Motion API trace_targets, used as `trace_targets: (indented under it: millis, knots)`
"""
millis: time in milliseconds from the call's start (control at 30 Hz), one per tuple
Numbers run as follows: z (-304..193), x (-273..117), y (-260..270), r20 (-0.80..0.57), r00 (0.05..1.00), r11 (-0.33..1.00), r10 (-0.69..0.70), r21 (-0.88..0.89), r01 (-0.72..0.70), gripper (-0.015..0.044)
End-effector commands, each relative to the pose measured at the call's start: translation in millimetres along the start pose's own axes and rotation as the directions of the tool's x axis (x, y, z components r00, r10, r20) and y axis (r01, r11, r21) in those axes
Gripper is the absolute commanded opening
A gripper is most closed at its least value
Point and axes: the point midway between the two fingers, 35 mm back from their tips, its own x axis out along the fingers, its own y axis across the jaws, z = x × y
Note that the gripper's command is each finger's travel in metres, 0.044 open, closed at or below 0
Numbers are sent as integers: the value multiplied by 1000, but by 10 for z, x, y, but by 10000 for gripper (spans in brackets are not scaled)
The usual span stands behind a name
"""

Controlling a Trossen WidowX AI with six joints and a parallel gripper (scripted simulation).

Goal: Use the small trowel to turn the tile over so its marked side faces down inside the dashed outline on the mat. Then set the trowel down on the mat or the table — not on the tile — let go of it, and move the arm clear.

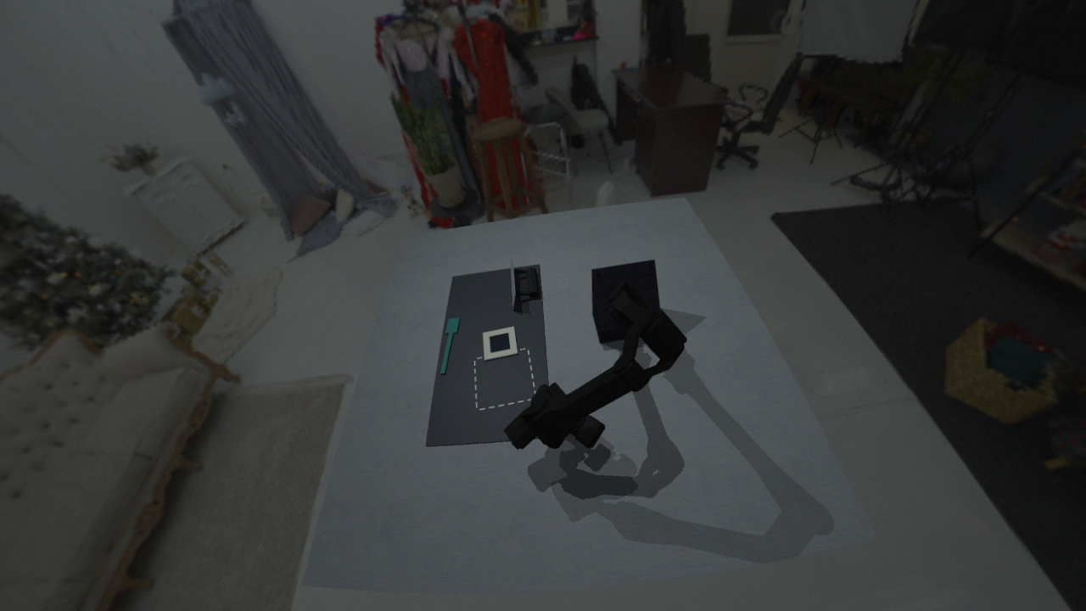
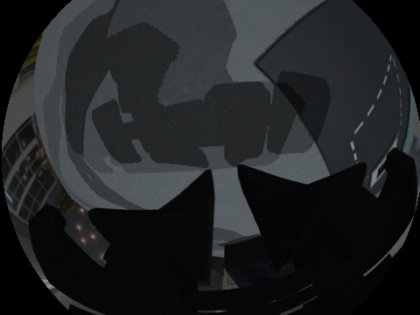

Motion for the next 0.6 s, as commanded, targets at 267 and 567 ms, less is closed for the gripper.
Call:
trace_targets:
  millis: [267,567]
  knots:
    - [-90,-120,-852,23,997,923,-68,380,54,100]
    - [-296,-259,-1463,44,993,766,-106,641,53,100]
